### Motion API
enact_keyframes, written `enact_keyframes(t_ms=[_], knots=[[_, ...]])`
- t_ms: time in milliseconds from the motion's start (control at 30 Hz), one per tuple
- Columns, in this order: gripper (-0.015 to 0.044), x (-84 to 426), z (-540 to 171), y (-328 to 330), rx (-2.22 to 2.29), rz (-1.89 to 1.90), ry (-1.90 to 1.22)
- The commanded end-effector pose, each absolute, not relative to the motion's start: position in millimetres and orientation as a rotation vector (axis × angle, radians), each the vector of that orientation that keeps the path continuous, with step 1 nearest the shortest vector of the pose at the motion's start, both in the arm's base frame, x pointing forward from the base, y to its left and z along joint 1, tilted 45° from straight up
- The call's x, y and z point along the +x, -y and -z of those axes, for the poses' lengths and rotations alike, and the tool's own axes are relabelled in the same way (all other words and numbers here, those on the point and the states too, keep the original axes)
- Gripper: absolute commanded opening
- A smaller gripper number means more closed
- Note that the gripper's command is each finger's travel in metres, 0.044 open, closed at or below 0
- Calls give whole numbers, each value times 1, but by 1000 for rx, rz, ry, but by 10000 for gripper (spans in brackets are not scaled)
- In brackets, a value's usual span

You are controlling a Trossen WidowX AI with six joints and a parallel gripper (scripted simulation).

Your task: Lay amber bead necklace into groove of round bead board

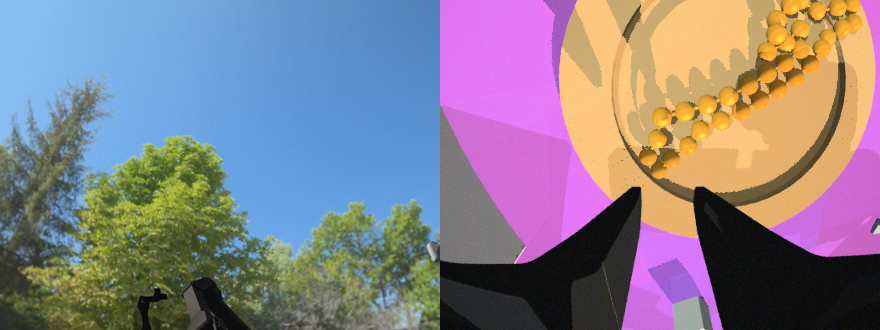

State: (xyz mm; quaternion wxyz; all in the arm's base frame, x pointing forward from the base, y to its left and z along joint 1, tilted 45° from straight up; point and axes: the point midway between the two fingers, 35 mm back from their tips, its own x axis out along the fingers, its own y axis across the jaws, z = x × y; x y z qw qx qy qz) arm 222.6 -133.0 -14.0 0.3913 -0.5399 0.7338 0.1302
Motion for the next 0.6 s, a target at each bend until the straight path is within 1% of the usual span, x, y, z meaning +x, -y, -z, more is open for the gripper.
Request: enact_keyframes(t_ms=[0,567], knots=[[120,223,16,135,-1370,-327,-1862],[120,216,34,152,-1371,-335,-1875]])
